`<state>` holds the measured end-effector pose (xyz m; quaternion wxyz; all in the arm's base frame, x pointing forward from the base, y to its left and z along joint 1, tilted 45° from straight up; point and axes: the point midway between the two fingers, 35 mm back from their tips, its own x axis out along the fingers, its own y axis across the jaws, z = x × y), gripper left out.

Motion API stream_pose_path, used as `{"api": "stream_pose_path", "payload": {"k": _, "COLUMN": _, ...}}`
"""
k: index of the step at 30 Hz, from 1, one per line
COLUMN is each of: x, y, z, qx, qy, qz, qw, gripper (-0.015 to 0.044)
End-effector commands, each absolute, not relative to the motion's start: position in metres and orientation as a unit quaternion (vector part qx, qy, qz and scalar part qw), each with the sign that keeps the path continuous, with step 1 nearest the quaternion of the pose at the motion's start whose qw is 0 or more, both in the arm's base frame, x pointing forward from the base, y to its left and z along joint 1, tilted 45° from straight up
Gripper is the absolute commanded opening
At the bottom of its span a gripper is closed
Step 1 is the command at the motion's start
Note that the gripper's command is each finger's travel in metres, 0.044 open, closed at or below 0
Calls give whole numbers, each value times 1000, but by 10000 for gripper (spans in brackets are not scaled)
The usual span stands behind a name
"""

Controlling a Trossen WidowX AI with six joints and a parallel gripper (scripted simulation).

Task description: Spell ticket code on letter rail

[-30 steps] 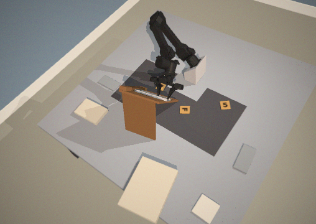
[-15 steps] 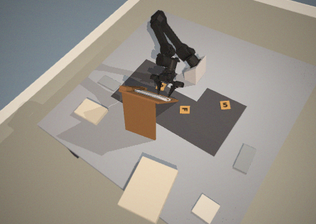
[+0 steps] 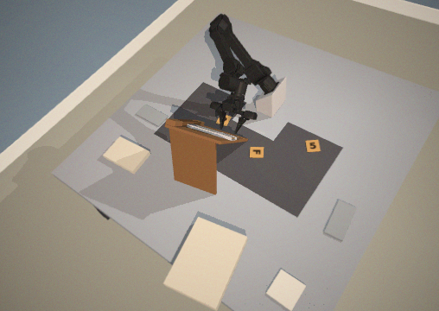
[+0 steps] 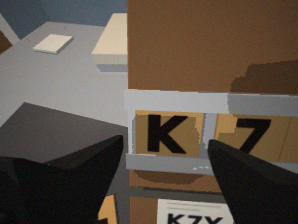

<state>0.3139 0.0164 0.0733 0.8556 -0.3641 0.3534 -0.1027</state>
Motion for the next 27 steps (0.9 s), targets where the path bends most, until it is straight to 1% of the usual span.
{"api": "stream_pose_path", "payload": {"k": 1, "x": 312, "y": 17, "z": 75, "qx": -363, "qy": 352, "qz": -106, "qw": 856, "gripper": 295}}
{"api": "stream_pose_path", "payload": {"k": 27, "x": 303, "y": 24, "z": 80, "qx": -362, "qy": 352, "qz": -105, "qw": 856, "gripper": 295}}
